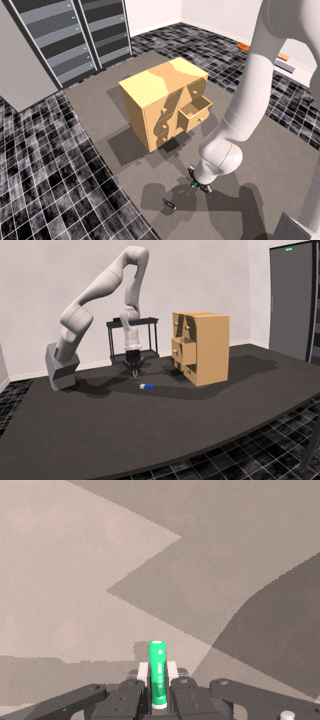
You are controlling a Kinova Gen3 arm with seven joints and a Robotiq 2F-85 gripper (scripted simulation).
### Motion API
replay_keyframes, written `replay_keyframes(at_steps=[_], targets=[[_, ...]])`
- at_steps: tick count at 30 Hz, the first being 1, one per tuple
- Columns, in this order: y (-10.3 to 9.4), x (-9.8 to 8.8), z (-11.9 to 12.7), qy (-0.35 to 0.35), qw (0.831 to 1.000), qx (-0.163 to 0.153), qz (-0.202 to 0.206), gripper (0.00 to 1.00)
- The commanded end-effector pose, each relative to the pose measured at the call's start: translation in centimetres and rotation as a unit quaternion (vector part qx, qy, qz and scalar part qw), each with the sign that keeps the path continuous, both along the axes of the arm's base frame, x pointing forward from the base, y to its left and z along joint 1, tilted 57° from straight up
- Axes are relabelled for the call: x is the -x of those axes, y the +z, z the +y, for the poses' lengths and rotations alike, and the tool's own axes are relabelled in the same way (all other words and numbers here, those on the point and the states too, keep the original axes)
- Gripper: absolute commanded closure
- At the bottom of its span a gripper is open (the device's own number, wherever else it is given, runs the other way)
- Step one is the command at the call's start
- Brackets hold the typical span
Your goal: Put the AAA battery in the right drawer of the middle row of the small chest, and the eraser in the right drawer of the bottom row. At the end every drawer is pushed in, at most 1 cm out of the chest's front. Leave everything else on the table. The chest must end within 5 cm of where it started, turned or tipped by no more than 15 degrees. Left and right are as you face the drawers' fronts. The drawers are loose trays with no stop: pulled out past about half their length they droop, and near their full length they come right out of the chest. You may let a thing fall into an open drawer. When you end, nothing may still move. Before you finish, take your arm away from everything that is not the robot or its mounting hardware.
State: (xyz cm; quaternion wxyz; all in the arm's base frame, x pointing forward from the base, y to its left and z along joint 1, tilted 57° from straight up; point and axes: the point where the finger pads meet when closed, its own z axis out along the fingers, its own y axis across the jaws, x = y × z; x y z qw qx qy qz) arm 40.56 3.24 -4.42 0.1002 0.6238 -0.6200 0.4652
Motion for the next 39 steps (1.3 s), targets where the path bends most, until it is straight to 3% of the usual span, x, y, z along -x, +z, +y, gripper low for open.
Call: replay_keyframes(at_steps=[1, 24, 39], targets=[[-0.1, -0.2, 0.1, 0.0, 1.0, -0.004, -0.002, 0.95], [0.5, 0.4, 0.7, -0.001, 1.0, -0.002, -0.001, 0.95], [5.0, 4.0, 6.8, 0.0, 1.0, -0.005, -0.003, 0.95]])
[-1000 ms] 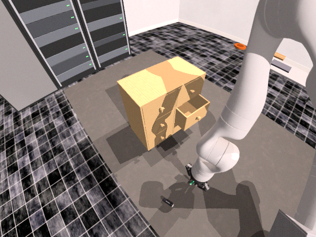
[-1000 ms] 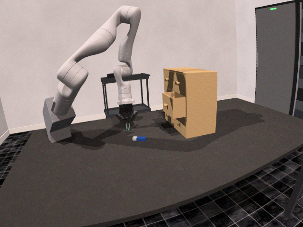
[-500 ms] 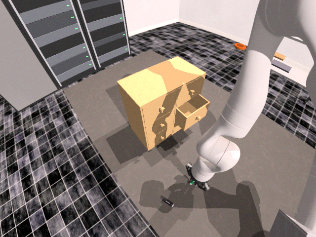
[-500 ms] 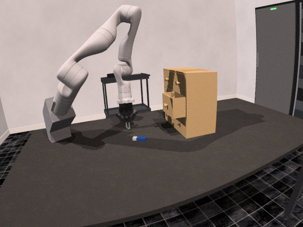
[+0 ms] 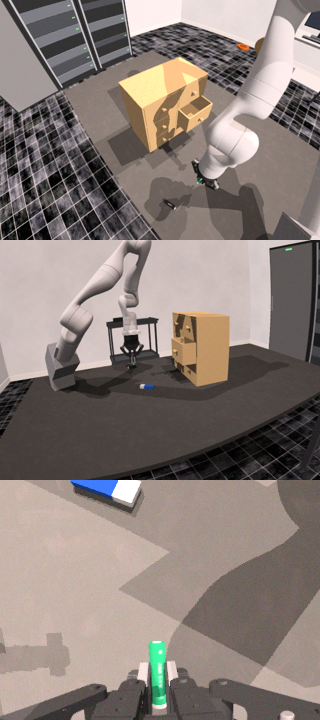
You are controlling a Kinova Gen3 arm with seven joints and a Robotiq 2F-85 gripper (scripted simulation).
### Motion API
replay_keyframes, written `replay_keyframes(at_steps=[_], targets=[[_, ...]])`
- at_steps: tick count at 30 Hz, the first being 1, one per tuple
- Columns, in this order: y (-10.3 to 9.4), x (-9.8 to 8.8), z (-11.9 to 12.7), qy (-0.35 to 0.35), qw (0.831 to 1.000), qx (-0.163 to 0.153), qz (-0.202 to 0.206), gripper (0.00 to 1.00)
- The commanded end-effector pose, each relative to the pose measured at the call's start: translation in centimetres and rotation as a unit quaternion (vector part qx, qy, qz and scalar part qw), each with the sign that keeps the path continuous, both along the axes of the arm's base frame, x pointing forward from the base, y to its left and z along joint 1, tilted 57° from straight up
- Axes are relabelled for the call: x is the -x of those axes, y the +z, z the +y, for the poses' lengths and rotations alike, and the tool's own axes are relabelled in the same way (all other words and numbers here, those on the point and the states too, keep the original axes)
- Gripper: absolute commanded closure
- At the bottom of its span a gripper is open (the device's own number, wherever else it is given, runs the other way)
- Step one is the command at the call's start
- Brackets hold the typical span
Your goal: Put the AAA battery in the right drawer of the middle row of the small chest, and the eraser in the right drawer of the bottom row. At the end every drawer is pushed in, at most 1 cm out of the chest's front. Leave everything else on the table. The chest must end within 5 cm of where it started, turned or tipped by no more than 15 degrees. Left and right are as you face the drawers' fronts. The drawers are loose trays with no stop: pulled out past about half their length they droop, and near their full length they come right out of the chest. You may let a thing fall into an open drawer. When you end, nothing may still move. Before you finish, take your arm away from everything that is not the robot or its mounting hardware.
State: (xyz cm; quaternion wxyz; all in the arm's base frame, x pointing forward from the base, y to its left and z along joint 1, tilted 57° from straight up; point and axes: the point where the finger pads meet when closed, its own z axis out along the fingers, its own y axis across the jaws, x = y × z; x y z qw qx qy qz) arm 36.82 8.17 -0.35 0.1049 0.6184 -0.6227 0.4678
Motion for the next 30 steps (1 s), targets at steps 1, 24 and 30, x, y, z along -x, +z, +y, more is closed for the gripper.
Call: replay_keyframes(at_steps=[1, 24, 30], targets=[[0.9, 0.2, 1.8, 0.007, 1.0, -0.008, -0.002, 0.95], [2.2, 0.4, 1.5, -0.019, 0.999, -0.024, -0.032, 0.95], [4.1, -0.4, 0.4, -0.076, 0.989, -0.067, -0.106, 0.95]])
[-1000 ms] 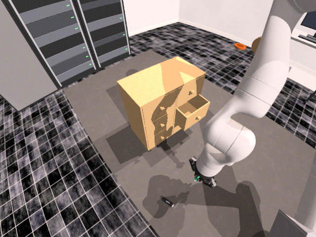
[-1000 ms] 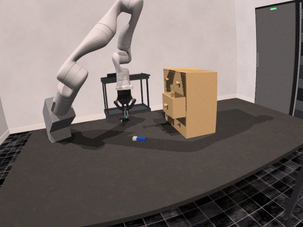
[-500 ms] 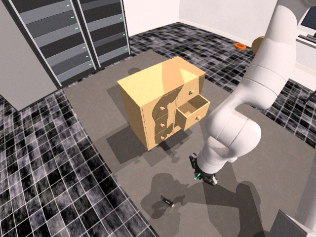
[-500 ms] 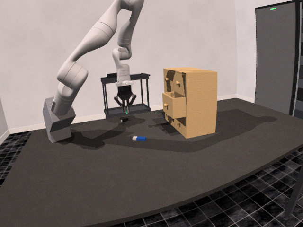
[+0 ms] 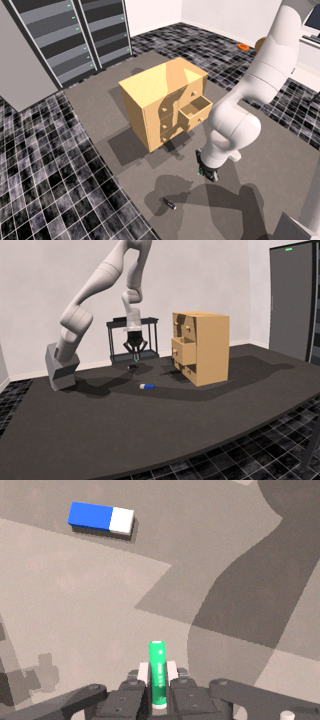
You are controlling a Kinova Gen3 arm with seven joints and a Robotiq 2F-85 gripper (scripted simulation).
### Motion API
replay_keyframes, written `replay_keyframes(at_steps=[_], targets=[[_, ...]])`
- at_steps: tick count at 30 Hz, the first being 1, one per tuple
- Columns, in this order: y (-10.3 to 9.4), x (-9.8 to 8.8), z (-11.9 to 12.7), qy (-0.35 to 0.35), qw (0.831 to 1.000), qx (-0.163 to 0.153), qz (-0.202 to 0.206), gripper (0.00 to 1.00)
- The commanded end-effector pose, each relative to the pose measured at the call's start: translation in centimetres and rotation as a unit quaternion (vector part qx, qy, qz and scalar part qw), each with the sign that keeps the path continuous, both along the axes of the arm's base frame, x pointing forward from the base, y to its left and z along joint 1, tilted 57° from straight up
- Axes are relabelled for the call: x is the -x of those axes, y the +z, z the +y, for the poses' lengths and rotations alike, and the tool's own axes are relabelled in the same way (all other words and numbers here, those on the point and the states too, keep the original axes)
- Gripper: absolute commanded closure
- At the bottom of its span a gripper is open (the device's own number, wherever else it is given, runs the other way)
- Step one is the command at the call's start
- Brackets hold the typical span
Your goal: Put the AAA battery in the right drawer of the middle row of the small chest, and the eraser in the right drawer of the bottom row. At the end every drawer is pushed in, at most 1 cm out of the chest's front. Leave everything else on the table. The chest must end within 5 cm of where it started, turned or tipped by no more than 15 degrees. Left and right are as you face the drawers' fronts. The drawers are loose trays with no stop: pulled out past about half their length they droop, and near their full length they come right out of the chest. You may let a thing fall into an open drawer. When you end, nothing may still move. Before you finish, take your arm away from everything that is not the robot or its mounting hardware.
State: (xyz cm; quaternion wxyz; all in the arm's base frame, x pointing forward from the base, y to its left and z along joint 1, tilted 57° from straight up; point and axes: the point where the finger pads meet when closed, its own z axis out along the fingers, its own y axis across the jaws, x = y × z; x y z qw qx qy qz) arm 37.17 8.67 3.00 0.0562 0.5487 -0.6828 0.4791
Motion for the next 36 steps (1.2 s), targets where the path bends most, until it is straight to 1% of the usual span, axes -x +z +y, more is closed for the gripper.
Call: replay_keyframes(at_steps=[1, 4, 6, 8, 10, 14, 18, 21, 23, 27, 30, 33, 36], targets=[[1.1, -0.2, -0.3, -0.032, 0.998, -0.032, -0.047, 0.95], [2.5, -0.7, -1.1, -0.074, 0.99, -0.065, -0.101, 0.95], [2.5, -0.7, -1.1, -0.074, 0.99, -0.065, -0.101, 0.95], [3.5, -1.1, -1.7, -0.103, 0.981, -0.089, -0.14, 0.95], [4.5, -1.4, -2.3, -0.134, 0.968, -0.114, -0.18, 0.95], [6.4, -1.9, -3.4, -0.193, 0.932, -0.164, -0.258, 0.95], [8.2, -2.3, -4.4, -0.245, 0.889, -0.21, -0.326, 0.95], [9.3, -2.5, -5.1, -0.277, 0.856, -0.237, -0.366, 0.95], [9.3, -2.5, -5.1, -0.277, 0.856, -0.237, -0.366, 0.95], [10.3, -2.7, -5.7, -0.306, 0.821, -0.264, -0.404, 0.95], [10.8, -2.8, -6.0, -0.319, 0.803, -0.275, -0.421, 0.95], [11.0, -2.8, -6.1, -0.326, 0.795, -0.281, -0.429, 0.95], [11.0, -2.8, -6.2, -0.327, 0.792, -0.282, -0.431, 0.95]])
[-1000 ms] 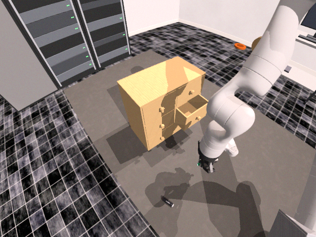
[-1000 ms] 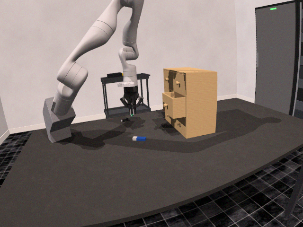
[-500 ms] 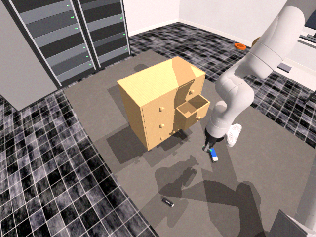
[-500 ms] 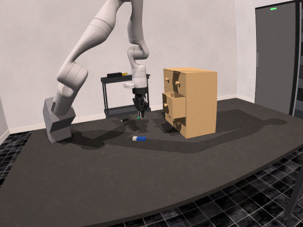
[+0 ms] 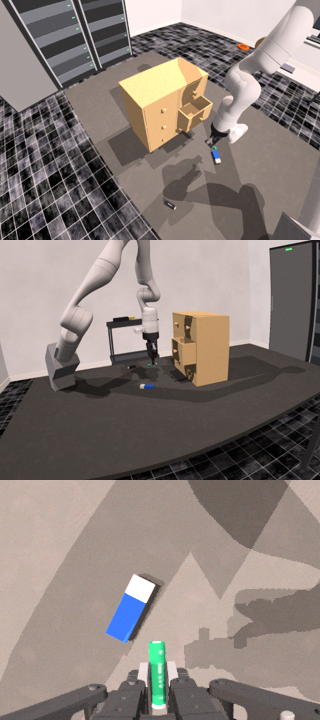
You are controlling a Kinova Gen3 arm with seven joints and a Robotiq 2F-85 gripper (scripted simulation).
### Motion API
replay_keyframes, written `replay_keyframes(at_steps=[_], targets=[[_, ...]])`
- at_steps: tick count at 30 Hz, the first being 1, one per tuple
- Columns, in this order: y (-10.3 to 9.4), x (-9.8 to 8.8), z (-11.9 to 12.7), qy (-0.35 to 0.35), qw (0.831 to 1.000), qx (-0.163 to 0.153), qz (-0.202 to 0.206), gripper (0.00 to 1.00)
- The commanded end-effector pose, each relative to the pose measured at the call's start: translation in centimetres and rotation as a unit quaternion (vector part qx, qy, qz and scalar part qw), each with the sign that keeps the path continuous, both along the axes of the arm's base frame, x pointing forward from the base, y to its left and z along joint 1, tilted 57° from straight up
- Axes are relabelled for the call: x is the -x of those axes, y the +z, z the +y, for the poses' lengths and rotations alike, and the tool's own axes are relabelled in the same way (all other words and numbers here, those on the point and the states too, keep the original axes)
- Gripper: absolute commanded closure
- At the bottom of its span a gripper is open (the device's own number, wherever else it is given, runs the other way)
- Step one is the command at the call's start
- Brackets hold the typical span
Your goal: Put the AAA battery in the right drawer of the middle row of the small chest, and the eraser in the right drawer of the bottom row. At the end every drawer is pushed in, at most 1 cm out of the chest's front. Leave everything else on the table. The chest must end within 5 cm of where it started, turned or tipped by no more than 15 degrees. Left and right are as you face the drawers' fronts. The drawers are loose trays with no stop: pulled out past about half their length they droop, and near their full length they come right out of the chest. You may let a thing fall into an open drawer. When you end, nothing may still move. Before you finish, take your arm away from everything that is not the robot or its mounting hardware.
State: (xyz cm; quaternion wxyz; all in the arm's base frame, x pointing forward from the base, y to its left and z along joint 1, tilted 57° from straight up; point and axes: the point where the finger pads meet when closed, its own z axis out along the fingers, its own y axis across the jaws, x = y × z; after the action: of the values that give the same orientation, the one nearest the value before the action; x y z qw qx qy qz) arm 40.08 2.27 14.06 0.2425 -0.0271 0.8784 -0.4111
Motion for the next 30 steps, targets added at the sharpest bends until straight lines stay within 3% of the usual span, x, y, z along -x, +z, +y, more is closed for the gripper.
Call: replay_keyframes(at_steps=[1, 13, 30], targets=[[0.0, 0.1, 0.2, -0.002, 1.0, -0.008, -0.007, 0.95], [0.4, 0.1, 1.0, 0.0, 1.0, -0.009, -0.008, 0.95], [3.8, 2.9, 5.3, 0.0, 1.0, -0.009, -0.009, 0.95]])
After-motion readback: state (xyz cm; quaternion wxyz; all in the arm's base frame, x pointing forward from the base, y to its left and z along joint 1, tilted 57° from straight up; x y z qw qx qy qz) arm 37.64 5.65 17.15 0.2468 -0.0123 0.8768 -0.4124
